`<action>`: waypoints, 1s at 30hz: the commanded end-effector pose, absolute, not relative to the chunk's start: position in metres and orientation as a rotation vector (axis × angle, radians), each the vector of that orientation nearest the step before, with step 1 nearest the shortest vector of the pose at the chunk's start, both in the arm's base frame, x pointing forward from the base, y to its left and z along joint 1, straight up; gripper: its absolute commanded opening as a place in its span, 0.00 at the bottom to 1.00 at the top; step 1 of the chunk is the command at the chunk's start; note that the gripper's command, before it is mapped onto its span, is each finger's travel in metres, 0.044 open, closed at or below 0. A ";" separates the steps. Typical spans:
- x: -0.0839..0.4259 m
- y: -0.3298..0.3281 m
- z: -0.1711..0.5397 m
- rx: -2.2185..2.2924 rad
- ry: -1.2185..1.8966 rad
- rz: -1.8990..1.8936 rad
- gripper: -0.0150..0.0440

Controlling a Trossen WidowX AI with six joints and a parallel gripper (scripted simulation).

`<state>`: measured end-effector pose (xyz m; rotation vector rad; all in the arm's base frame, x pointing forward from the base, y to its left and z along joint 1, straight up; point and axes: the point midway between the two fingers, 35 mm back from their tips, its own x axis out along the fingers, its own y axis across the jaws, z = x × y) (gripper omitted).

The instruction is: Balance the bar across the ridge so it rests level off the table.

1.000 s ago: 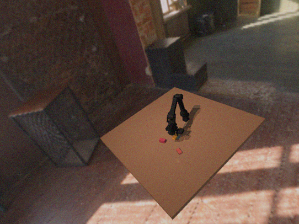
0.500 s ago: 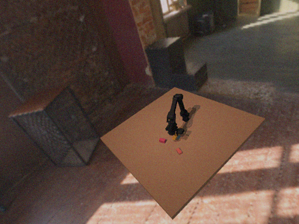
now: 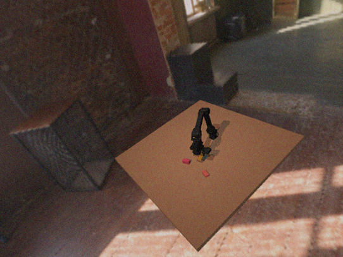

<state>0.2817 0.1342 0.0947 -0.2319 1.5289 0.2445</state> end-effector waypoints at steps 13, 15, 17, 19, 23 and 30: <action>0.282 0.134 0.095 -0.232 1.529 0.245 0.54; 0.282 0.134 0.095 -0.232 1.529 0.245 0.55; 0.282 0.134 0.095 -0.232 1.529 0.245 0.55; 0.282 0.134 0.095 -0.232 1.529 0.245 0.55; 0.282 0.134 0.095 -0.232 1.529 0.245 0.55; 0.282 0.134 0.095 -0.232 1.529 0.245 0.57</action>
